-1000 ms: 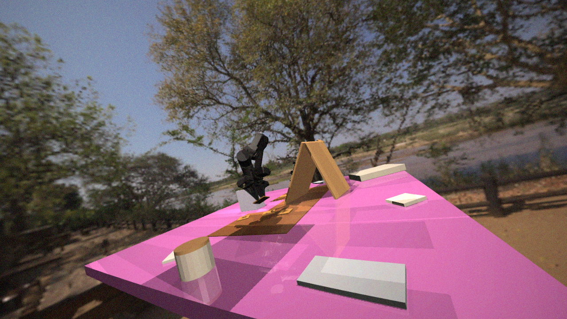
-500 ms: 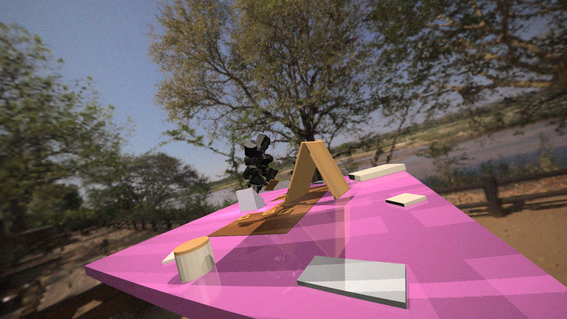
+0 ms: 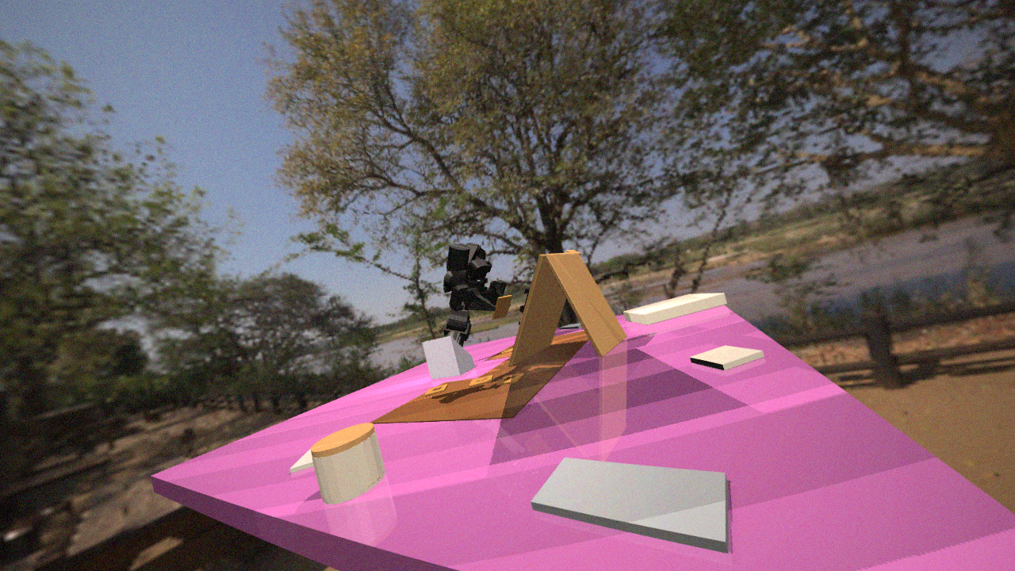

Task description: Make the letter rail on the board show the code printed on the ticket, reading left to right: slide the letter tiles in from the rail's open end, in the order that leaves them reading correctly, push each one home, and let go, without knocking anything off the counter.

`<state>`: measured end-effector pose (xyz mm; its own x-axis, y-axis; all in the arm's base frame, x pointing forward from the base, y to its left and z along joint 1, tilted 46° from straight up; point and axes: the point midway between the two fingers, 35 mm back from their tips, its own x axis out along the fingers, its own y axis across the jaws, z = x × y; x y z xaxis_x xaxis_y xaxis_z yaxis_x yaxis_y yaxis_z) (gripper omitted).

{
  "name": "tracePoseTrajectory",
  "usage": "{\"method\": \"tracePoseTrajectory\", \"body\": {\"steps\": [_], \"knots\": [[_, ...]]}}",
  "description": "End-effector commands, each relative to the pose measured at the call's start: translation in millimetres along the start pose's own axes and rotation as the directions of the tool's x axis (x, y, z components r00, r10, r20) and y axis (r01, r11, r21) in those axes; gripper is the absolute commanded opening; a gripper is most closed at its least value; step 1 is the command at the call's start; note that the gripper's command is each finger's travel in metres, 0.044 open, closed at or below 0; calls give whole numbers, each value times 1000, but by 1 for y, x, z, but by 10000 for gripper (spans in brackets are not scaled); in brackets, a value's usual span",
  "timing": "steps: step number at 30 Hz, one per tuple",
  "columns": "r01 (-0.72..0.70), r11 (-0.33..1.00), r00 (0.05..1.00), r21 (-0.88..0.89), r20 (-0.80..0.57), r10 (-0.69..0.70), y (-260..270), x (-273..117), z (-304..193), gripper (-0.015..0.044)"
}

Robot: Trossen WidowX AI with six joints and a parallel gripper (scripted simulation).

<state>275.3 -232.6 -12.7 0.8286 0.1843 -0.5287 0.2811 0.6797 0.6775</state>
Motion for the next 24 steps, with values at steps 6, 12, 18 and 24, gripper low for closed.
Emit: {"method": "tracePoseTrajectory", "body": {"steps": [6, 12, 18, 24], "knots": [[-11, 1000, 1000, 16, 10, 11, 4, -1, 0, 0], [-11, 1000, 1000, 16, 10, 11, 5, -1, 1, 0], [-12, 1000, 1000, 16, 10, 11, 8, -1, 1, 0], [-12, 1000, 1000, 16, 10, 12, 11, -1, 1, 0]]}}
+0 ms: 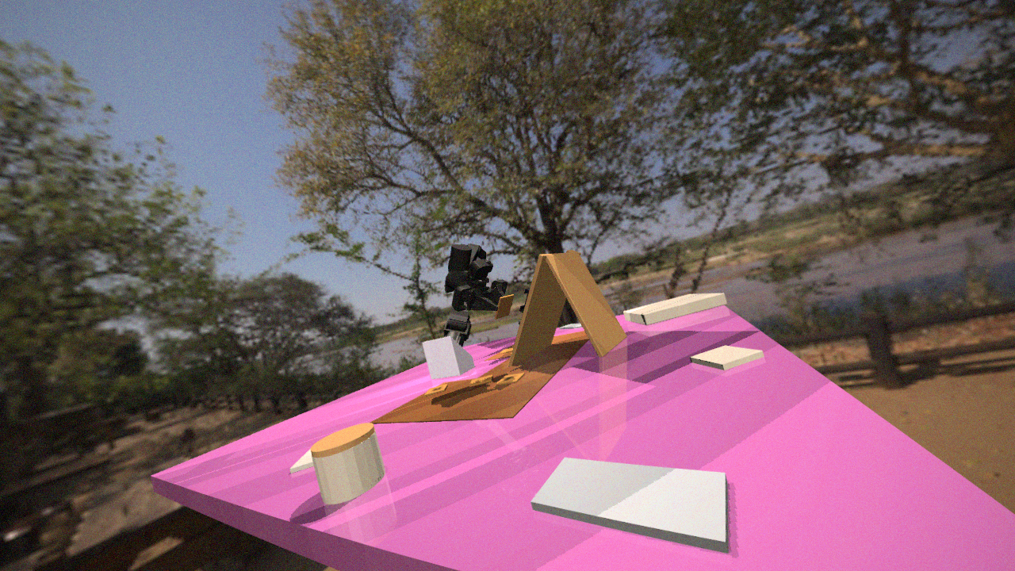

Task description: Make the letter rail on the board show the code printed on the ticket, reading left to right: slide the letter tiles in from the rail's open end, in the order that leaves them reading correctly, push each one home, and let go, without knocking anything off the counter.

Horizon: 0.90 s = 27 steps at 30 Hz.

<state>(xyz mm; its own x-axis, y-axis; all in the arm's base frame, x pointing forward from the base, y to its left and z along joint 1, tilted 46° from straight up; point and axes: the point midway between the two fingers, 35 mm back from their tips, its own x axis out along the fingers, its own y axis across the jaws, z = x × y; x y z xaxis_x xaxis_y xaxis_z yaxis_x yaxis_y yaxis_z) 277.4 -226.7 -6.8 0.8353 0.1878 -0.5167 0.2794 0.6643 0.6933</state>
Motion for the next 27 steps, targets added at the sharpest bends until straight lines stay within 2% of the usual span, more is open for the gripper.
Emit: {"method": "tracePoseTrajectory", "body": {"steps": [1, 27], "knots": [[1, 1000, 1000, -2, 3, -1, 3, -1, 1, 0], [0, 1000, 1000, -1, 3, 0, 16, -1, 2, 0]]}}
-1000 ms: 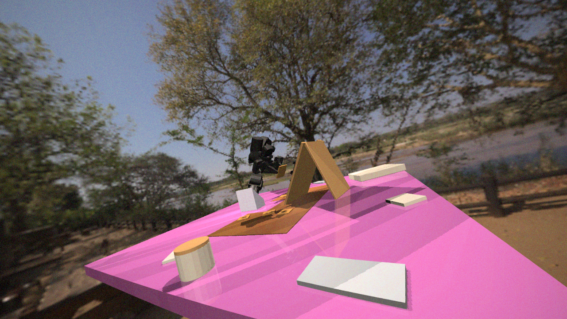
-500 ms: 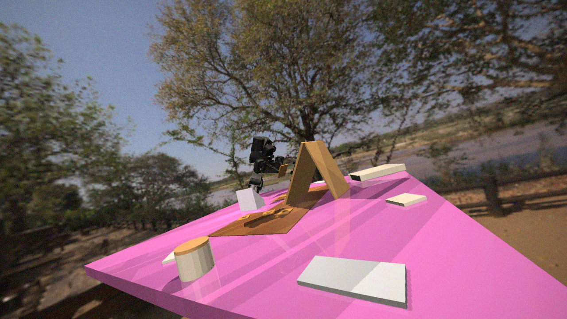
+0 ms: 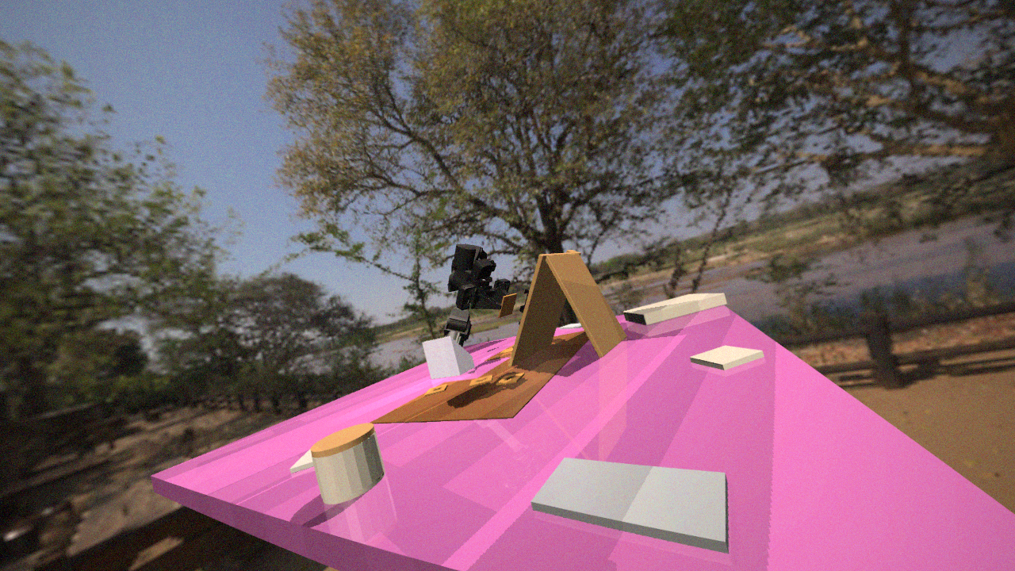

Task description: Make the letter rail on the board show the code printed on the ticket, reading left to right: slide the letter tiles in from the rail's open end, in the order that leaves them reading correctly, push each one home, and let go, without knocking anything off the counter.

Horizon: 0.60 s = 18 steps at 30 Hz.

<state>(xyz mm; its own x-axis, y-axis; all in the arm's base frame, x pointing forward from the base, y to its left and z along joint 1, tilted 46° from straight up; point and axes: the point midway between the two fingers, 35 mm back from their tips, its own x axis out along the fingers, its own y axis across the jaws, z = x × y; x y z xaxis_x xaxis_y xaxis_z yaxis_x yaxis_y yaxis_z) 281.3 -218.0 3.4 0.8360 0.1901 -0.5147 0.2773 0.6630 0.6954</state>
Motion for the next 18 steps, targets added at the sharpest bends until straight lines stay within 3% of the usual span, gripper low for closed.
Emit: {"method": "tracePoseTrajectory", "body": {"steps": [1, 18], "knots": [[3, 1000, 1000, -2, 3, -3, 2, -1, 1, 0], [3, 1000, 1000, -1, 3, -3, 11, 0, 1, 0]]}}
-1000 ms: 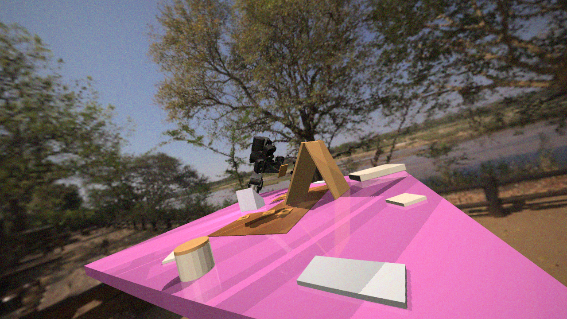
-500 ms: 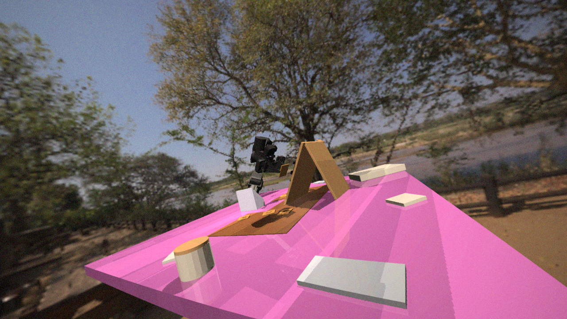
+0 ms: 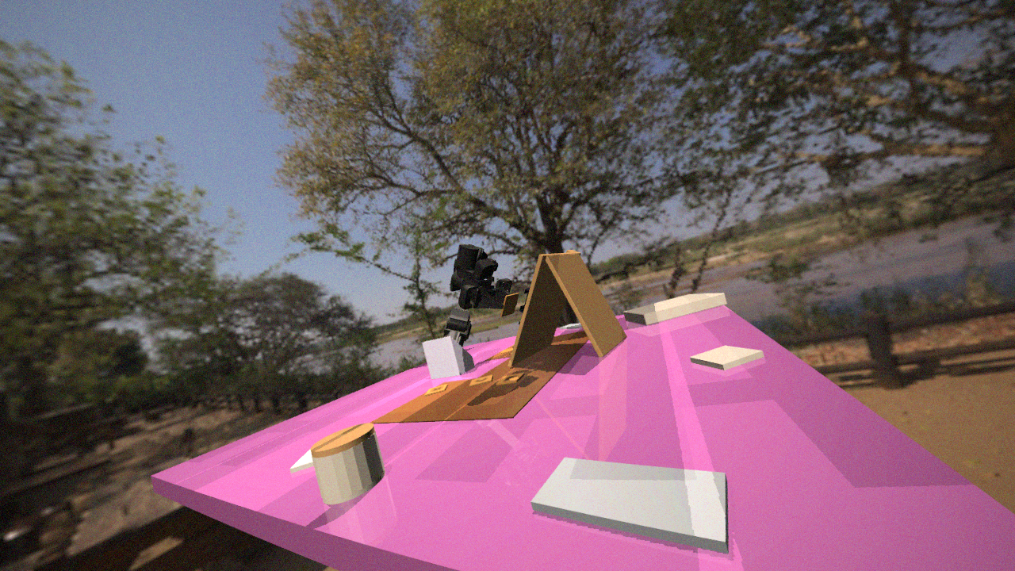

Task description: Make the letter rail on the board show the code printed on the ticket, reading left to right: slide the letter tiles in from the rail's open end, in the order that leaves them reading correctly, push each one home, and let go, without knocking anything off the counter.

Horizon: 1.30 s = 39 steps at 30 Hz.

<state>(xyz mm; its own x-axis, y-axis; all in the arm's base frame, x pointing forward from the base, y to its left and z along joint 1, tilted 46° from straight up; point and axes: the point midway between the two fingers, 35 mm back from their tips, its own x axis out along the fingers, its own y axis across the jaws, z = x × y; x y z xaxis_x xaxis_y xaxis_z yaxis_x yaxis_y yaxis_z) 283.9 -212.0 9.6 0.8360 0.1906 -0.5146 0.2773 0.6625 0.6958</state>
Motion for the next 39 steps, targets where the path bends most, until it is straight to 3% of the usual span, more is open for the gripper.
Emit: {"method": "tracePoseTrajectory", "body": {"steps": [1, 39], "knots": [[3, 1000, 1000, -2, 3, -3, 2, -1, 1, 0], [2, 1000, 1000, -1, 3, -2, 21, 0, 1, 0]]}}
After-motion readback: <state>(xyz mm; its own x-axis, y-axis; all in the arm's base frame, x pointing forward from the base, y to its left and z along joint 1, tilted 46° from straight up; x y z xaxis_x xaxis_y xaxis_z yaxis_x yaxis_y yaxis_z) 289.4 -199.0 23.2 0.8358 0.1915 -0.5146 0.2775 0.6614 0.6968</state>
